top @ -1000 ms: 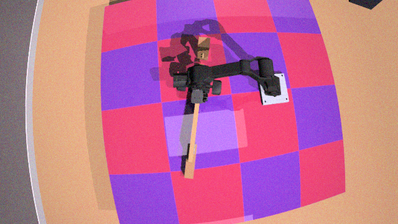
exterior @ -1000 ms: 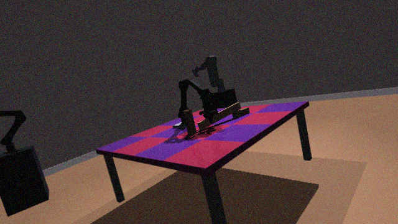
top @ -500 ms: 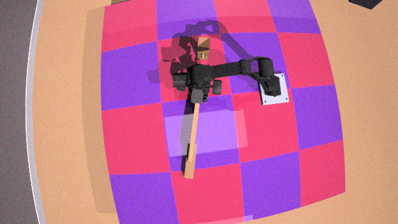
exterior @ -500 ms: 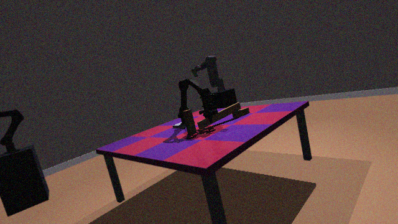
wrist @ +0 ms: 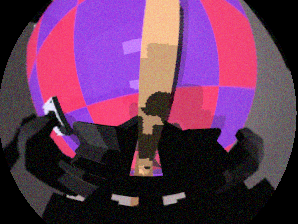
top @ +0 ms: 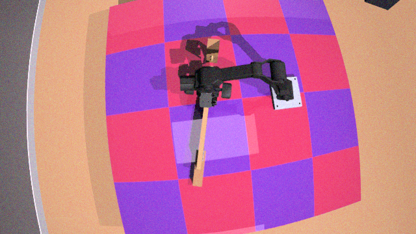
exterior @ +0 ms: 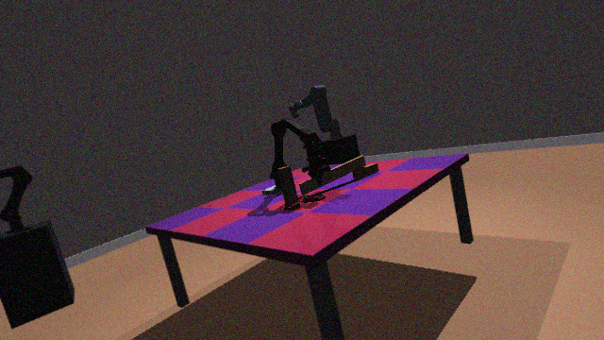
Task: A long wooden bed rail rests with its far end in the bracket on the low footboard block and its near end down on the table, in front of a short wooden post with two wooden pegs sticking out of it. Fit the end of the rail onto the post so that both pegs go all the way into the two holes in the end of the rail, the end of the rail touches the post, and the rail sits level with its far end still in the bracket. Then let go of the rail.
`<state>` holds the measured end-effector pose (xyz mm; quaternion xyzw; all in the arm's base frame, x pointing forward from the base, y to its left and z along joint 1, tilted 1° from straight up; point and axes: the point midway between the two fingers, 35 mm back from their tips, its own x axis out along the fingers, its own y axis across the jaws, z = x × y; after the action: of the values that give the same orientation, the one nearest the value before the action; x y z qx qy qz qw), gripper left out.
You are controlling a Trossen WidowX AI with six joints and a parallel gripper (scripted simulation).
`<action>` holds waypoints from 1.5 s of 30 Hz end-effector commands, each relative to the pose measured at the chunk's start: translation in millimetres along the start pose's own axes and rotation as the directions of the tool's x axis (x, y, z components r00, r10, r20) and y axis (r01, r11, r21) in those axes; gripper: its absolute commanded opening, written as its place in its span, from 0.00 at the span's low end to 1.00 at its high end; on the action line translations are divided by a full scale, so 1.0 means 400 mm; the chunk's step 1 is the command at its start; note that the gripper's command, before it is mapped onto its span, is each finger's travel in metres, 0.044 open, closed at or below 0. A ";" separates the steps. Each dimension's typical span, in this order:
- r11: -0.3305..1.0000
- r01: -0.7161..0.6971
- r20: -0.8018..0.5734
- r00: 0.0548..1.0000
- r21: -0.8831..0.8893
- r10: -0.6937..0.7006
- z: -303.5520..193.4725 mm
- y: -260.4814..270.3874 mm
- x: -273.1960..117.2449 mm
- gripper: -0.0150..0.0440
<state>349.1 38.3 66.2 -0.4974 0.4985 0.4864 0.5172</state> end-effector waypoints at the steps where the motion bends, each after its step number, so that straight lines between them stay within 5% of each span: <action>1: 1.000 0.018 0.008 1.000 -0.002 -0.018 0.003 -0.009 -0.020 0.25; 45: 1.000 0.018 0.008 1.000 -0.002 -0.018 0.002 -0.010 -0.075 0.25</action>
<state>349.8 38.1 88.2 -0.4968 0.4991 0.4866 0.5170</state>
